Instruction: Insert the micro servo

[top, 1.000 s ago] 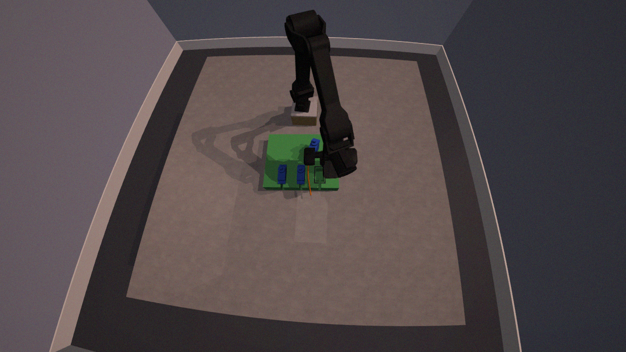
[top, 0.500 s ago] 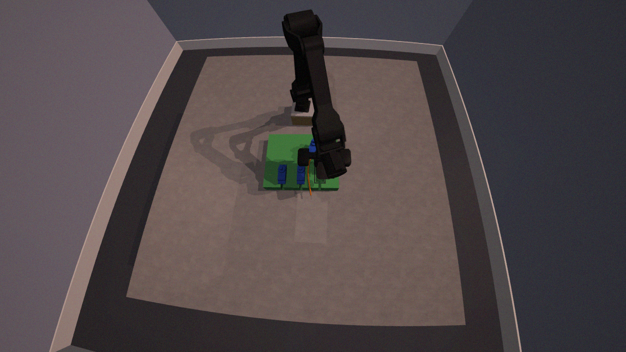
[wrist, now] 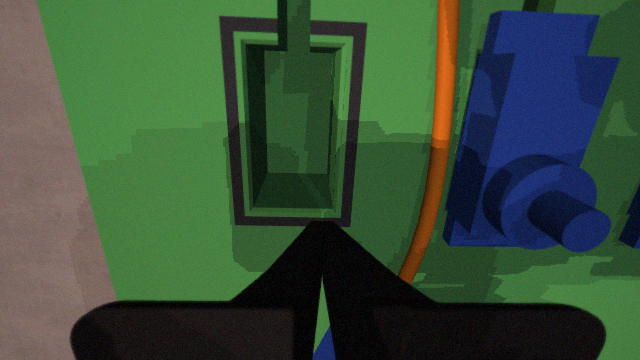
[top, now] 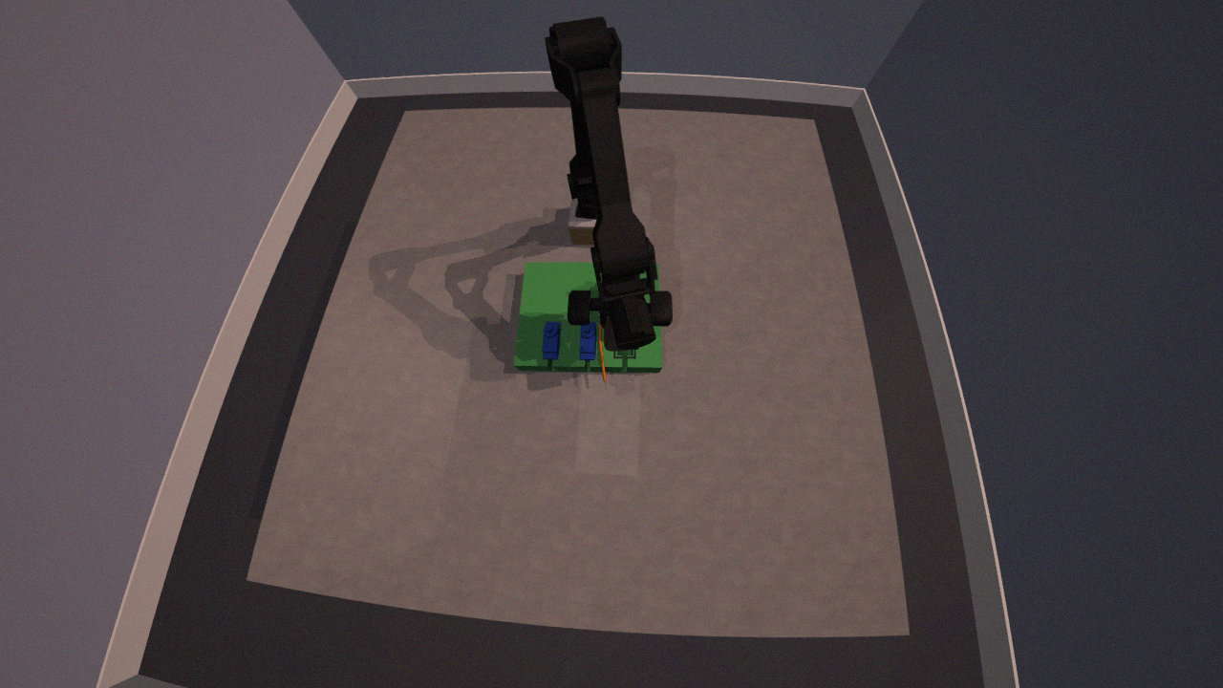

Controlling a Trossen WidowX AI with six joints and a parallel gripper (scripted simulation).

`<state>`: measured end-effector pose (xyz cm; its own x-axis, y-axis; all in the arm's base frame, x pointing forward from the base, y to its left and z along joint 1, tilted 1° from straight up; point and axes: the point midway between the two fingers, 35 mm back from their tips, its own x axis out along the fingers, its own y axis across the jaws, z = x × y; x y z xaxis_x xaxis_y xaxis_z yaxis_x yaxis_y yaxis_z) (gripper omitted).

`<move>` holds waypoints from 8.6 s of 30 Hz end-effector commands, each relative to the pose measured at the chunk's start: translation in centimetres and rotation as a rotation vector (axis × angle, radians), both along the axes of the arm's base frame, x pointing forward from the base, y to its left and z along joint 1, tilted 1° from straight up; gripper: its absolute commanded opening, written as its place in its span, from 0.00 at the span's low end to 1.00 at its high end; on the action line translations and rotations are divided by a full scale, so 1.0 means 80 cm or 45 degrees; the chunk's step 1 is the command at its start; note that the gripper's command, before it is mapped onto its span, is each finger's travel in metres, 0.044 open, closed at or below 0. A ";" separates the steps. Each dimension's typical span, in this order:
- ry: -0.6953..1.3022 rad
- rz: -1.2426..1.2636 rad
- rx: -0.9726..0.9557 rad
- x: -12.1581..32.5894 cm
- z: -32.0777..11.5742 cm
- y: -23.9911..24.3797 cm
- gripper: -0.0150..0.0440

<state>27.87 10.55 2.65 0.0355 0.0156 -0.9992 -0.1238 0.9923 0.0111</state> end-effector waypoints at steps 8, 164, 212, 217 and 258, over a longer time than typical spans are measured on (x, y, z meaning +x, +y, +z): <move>-0.005 0.004 -0.004 0.002 0.000 -0.023 0.25; -0.001 -0.172 0.007 -0.014 0.093 0.012 0.25; -0.011 0.004 0.001 0.060 0.072 0.019 0.25; -0.011 0.004 0.001 0.060 0.072 0.019 0.25; -0.013 0.105 -0.003 0.061 0.053 0.021 0.25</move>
